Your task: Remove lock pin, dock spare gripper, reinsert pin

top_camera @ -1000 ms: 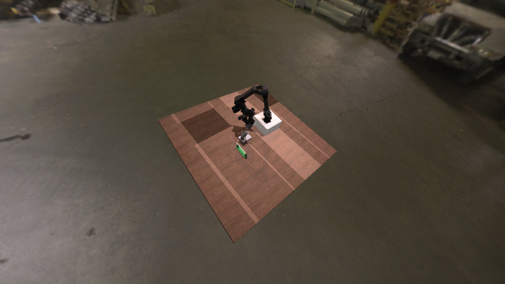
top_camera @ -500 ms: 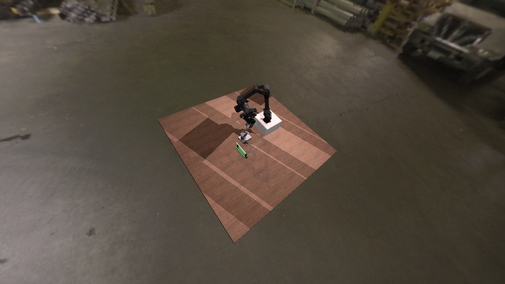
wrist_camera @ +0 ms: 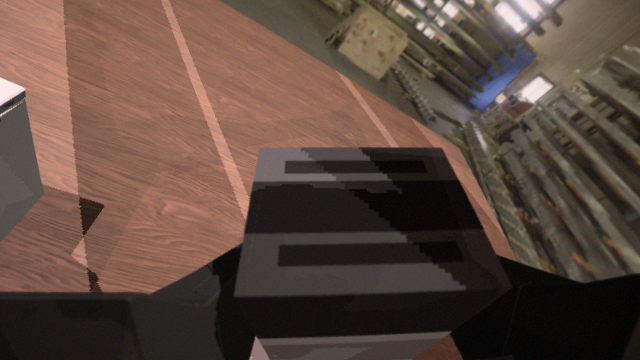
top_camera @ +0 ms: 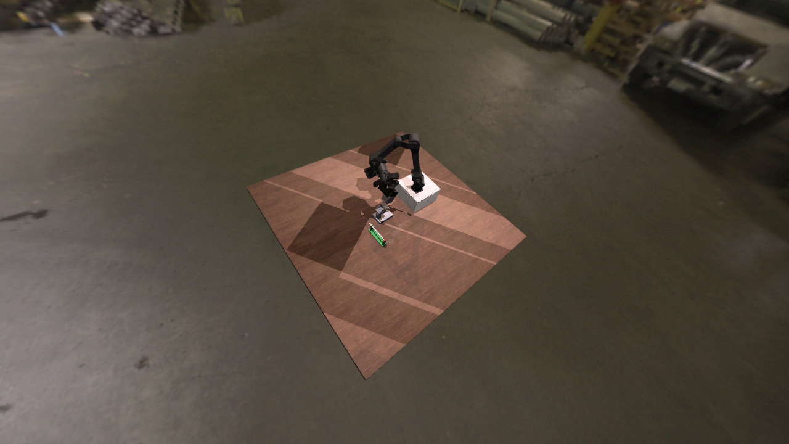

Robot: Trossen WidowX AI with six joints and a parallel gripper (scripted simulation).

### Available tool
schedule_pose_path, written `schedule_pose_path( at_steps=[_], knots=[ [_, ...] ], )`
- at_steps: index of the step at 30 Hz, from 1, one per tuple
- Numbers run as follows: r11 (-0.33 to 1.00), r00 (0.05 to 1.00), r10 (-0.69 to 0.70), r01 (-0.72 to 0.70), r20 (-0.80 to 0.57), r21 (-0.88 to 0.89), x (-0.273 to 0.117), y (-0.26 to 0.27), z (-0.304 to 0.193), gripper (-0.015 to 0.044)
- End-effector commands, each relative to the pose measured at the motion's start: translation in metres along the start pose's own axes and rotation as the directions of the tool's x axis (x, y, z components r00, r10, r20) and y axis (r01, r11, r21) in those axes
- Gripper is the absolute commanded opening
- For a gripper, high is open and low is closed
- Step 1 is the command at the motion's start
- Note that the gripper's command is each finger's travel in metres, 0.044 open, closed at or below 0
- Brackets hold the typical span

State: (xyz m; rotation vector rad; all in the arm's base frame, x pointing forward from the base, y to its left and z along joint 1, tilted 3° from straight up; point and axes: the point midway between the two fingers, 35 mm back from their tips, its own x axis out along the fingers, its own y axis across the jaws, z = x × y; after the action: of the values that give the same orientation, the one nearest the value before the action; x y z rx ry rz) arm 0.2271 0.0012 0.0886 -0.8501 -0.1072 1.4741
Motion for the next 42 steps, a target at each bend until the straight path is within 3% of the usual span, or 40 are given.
schedule_pose_path(
  at_steps=[1, 42],
  knots=[
    [1.0, 1.0, -0.012, 0.012, 0.004, 0.003, 0.003, -0.002, -0.003, 0.0],
    [1.0, 1.0, -0.002, 0.002, 0.003, 0.009, 0.024, 0.0, -0.038, 0.0]
  ],
)
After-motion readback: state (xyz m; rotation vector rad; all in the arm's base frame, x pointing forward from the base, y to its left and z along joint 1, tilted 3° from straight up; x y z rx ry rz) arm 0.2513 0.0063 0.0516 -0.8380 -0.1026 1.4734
